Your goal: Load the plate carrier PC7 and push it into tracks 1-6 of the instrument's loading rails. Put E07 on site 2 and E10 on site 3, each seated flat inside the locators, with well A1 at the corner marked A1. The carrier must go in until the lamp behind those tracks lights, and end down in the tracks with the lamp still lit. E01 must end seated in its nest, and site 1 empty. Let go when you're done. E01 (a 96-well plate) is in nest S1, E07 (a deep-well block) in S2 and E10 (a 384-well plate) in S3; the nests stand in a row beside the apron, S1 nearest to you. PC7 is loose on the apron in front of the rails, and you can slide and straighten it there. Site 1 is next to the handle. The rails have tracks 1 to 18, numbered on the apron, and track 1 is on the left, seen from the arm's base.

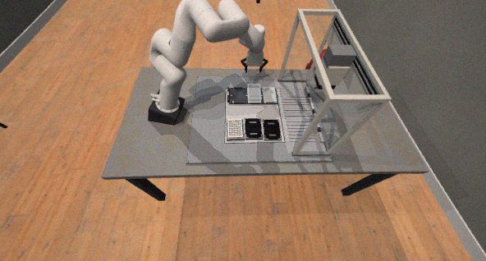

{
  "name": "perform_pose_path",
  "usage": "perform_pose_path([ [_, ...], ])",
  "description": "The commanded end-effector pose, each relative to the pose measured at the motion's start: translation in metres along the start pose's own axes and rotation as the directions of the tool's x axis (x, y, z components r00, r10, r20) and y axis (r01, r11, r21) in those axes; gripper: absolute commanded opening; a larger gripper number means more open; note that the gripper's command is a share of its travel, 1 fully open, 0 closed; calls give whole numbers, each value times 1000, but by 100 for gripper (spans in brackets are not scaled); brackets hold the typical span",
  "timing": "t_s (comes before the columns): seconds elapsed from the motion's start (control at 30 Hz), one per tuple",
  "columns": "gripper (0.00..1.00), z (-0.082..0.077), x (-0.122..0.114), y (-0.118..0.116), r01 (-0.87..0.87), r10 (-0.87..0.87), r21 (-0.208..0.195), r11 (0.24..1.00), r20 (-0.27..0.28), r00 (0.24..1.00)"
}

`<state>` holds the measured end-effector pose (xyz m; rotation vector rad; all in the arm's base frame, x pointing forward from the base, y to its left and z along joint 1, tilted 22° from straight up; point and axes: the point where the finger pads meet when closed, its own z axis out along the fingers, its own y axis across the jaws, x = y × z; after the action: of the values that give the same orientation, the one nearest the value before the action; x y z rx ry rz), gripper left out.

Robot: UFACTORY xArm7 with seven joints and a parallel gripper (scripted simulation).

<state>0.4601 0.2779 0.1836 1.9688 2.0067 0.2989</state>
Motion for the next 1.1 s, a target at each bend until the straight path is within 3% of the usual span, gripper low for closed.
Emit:
perform_pose_path([
  [0.0,100,-6,1,1,0,0,-2,1000,-2,1000],
  [0.23,100,-18,1,1,0,0,-2,1000,-2,1000],
  [0.6,100,-18,1,1,0,0,-2,1000,-2,1000],
  [0.63,82,-18,-2,-3,-33,33,-2,999,-2,999],
  [1.0,82,-17,-32,-49,-389,389,-1,921,-3,921],
  [1.07,82,-17,-32,-49,-389,389,-1,921,-3,921],
])
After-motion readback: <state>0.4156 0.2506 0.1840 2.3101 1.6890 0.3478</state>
